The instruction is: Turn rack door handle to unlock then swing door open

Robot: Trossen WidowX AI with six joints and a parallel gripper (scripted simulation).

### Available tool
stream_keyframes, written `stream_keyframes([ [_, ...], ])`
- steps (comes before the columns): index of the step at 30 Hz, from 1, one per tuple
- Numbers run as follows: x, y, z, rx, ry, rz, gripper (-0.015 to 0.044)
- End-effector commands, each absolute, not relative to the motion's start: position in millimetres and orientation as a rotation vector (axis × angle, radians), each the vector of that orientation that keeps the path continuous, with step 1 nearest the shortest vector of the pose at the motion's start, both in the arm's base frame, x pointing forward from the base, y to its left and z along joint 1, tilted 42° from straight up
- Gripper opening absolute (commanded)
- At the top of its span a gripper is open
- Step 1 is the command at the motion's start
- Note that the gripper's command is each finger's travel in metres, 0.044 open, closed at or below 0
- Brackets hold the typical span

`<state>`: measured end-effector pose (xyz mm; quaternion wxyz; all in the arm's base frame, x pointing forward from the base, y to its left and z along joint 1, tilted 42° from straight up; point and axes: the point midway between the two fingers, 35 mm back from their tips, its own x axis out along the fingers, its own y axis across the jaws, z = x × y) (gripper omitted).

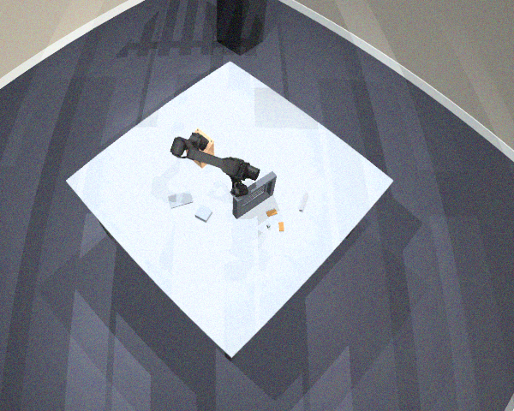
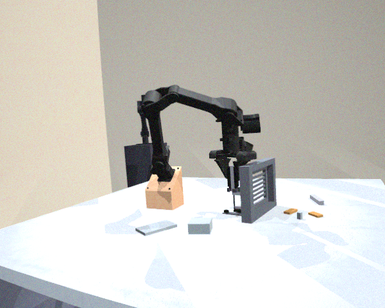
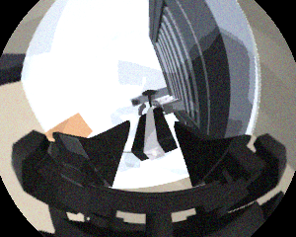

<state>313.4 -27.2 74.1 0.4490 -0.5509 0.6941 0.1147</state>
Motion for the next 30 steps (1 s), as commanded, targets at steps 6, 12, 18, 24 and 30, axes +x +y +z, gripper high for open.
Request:
stream_keyframes([
  [6,313.3,-27.3,73.9,-1.65,1.719,0.662,0.0294],
  [12,313.3,-27.3,73.9,-1.733,1.708,0.782,0.0294],
  [18,313.3,-27.3,73.9,-1.733,1.708,0.782,0.0162],
  [24,313.3,-27.3,73.9,-1.733,1.708,0.782,0.0083],
  [30,313.3,-27.3,73.9,-1.733,1.708,0.782,0.0043],
])
